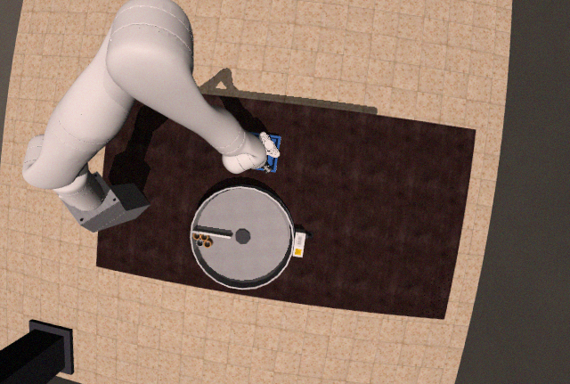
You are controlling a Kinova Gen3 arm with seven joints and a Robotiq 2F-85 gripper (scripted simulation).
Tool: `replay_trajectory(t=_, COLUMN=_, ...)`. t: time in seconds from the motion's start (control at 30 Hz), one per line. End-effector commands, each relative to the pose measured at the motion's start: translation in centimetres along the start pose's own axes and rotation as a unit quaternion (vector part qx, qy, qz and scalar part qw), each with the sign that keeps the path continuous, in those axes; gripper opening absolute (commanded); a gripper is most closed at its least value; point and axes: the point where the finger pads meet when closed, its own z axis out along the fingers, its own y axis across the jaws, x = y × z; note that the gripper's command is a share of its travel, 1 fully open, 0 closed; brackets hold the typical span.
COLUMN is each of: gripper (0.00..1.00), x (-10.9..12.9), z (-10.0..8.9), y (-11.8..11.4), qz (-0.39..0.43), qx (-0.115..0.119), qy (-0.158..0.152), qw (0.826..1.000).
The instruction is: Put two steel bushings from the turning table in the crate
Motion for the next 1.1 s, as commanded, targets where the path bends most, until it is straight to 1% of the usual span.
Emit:
replay_trajectory(t=0.0, gripper=0.0, x=0.1, z=0.1, y=0.3, qz=-0.002, qx=-0.003, qy=0.001, qw=1.0)
replay_trajectory(t=0.07, gripper=0.0, x=0.1, z=0.5, y=0.1, qz=0.0, qx=-0.001, qy=0.001, qw=1.0)
replay_trajectory(t=0.2, gripper=0.0, x=0.2, z=2.4, y=0.1, qz=0.0, qx=-0.002, qy=0.001, qw=1.0)
replay_trajectory(t=0.63, gripper=0.0, x=0.1, z=2.3, y=0.1, qz=0.001, qx=-0.001, qy=0.001, qw=1.0)
replay_trajectory(t=0.77, gripper=0.0, x=0.4, z=2.8, y=0.7, qz=-0.003, qx=-0.008, qy=0.002, qw=1.0)
replay_trajectory(t=1.07, gripper=0.0, x=0.4, z=2.8, y=0.7, qz=-0.003, qx=-0.008, qy=0.002, qw=1.0)
